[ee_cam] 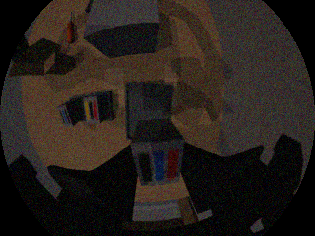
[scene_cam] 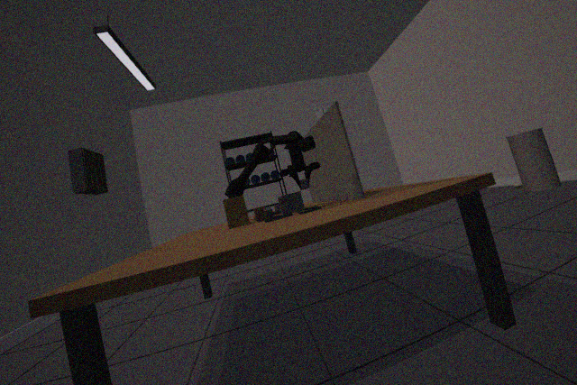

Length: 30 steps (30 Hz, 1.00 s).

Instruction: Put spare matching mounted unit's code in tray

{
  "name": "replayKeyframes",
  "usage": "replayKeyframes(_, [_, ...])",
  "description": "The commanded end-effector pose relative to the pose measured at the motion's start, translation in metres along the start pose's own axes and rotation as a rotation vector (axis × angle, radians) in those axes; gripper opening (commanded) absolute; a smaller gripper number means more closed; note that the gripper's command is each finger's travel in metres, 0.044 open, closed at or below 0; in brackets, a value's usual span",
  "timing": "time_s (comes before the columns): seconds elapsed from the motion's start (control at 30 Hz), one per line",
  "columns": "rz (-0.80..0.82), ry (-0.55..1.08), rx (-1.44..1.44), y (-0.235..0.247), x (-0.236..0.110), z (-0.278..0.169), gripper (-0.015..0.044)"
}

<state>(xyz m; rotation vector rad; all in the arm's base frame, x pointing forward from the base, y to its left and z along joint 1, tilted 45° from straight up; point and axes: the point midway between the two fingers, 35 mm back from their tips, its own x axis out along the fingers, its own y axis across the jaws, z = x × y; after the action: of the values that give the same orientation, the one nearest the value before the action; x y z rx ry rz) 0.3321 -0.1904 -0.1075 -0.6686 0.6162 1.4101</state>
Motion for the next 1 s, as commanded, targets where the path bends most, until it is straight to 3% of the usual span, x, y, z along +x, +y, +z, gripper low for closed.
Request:
replayKeyframes(0.0, [0.001,-0.008,0.007,0.001,0.006,0.0,0.0])
replayKeyframes(0.97, [0.0,-0.009,0.007,0.001,0.033,0.001,0.0])
